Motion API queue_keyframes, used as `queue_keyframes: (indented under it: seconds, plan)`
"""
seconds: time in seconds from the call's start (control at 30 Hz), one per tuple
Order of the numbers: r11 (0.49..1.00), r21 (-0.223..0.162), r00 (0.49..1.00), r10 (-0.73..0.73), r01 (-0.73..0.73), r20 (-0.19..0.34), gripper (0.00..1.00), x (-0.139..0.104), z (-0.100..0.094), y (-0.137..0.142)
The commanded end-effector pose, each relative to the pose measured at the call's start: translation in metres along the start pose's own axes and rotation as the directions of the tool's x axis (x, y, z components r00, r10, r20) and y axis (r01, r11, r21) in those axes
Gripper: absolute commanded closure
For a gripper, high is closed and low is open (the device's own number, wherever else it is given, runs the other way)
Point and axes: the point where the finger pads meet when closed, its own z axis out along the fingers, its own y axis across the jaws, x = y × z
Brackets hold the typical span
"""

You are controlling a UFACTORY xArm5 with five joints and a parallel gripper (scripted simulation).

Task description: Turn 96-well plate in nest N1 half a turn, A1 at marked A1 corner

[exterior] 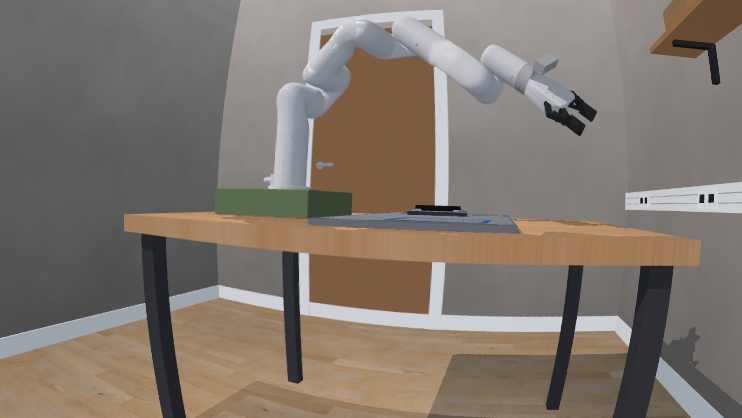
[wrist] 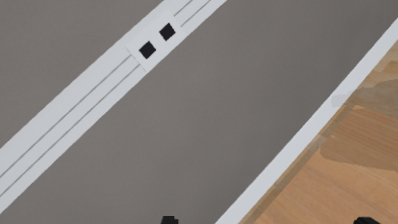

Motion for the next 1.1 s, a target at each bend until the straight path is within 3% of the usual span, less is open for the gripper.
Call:
queue_keyframes:
  seconds: [0.0,0.1,0.2,0.33,0.43,0.53,0.6,0.73,0.83,0.97,1.07]
  plan:
    - [0.998,-0.032,0.996,-0.059,0.061,0.064,0.00,-0.002,-0.018,-0.009]
    - [0.997,-0.037,0.995,-0.067,0.070,0.074,0.00,-0.005,-0.025,-0.011]
    - [0.990,-0.060,0.984,-0.115,0.124,0.132,0.00,-0.011,-0.039,-0.014]
    - [0.990,-0.060,0.984,-0.115,0.124,0.133,0.00,-0.013,-0.043,-0.015]
    - [0.981,-0.078,0.968,-0.161,0.178,0.192,0.00,-0.019,-0.057,-0.017]
    - [0.981,-0.078,0.968,-0.161,0.178,0.192,0.00,-0.022,-0.062,-0.018]
    - [0.971,-0.088,0.950,-0.196,0.223,0.242,0.00,-0.026,-0.072,-0.018]
    - [0.968,-0.090,0.946,-0.204,0.233,0.253,0.00,-0.031,-0.083,-0.019]
    - [0.953,-0.096,0.917,-0.245,0.287,0.315,0.00,-0.038,-0.097,-0.019]
    - [0.953,-0.096,0.917,-0.245,0.287,0.315,0.00,-0.042,-0.105,-0.018]
    - [0.935,-0.097,0.883,-0.283,0.341,0.375,0.00,-0.048,-0.119,-0.017]
